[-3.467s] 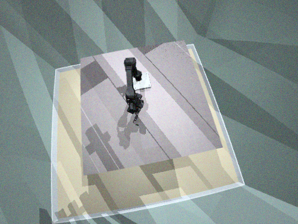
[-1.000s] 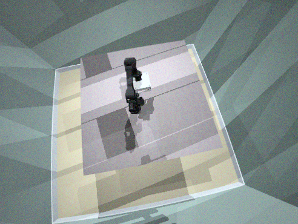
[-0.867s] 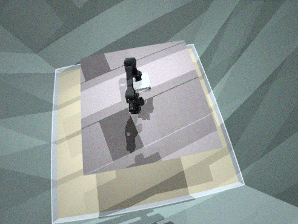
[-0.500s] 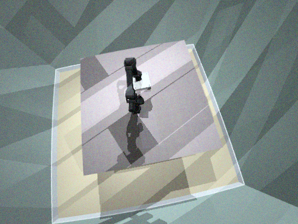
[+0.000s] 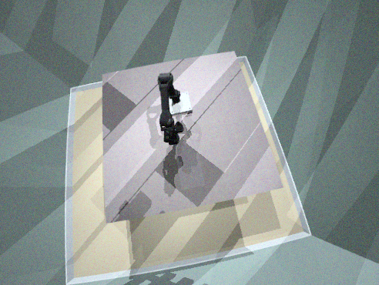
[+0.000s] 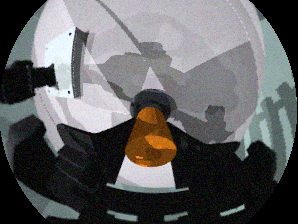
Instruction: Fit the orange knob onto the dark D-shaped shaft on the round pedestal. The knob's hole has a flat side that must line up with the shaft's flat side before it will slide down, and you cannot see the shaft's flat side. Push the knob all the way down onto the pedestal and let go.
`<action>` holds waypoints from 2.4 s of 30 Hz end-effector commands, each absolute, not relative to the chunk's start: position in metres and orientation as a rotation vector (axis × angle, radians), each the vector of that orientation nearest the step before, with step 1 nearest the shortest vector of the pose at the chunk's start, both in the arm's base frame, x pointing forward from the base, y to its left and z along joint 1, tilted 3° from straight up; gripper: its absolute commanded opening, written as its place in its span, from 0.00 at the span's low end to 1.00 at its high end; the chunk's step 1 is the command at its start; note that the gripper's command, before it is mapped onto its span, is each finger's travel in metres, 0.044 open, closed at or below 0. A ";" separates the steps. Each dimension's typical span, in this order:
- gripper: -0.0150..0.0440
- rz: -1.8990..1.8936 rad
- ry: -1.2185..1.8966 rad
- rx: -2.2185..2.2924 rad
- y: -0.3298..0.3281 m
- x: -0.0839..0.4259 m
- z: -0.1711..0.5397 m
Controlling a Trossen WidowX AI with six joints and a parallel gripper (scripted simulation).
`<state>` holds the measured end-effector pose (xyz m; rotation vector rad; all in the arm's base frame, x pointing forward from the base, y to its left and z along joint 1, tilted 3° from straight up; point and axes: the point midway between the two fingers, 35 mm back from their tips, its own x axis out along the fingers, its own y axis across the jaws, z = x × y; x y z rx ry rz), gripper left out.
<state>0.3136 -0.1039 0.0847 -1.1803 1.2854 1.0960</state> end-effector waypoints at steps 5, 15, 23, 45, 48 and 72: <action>0.25 1.097 1.284 -1.186 -0.105 0.315 0.087; 0.25 1.224 1.210 -1.310 -0.105 0.315 0.088; 0.25 1.255 1.190 -1.340 -0.104 0.313 0.085; 0.25 1.274 1.178 -1.358 -0.105 0.315 0.089; 0.25 1.348 1.127 -1.430 -0.105 0.315 0.089; 0.25 1.411 1.082 -1.490 -0.105 0.315 0.088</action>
